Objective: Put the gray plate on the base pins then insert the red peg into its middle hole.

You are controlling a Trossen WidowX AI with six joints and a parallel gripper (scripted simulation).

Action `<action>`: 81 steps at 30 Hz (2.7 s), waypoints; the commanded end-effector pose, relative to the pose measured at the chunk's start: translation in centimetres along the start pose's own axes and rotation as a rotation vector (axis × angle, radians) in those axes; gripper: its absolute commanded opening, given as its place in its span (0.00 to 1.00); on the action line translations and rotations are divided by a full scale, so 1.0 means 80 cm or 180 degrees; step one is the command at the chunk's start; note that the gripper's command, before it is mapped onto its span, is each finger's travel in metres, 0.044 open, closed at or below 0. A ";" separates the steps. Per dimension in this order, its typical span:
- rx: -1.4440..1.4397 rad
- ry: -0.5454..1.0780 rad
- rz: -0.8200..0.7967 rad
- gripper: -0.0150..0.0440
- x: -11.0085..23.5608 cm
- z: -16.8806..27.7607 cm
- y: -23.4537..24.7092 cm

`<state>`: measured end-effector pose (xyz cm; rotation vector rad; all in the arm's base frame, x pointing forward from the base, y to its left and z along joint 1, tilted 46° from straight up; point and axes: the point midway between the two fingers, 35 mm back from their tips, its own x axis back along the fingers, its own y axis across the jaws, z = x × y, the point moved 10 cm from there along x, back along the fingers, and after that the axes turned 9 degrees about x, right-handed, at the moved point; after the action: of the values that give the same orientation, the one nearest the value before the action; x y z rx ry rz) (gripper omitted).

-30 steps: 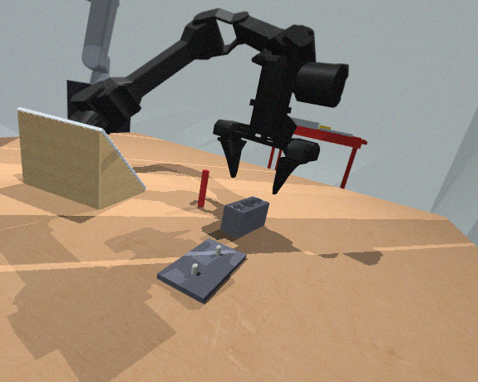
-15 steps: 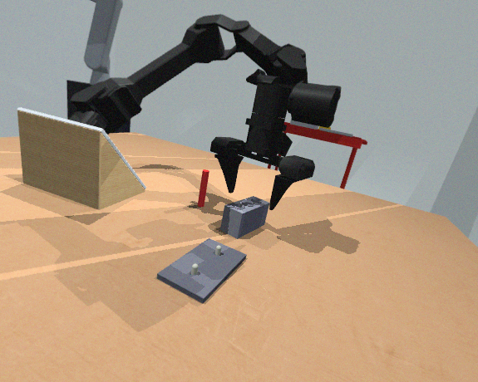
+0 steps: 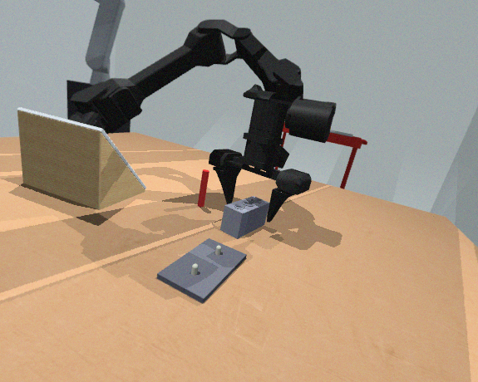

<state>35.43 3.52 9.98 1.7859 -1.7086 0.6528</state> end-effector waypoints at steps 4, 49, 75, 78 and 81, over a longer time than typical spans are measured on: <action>-0.0035 -0.0014 -0.0015 1.00 -0.015 0.002 0.001; -0.0037 0.0007 -0.0008 0.25 0.007 0.004 -0.005; -0.0039 0.0014 -0.0013 0.25 0.110 0.007 -0.005; -0.0039 0.0009 -0.0015 0.25 0.122 0.007 -0.003; -0.0039 0.0004 -0.0017 0.25 0.134 0.007 -0.001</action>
<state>36.27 -3.85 16.17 1.7816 -1.6977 0.6249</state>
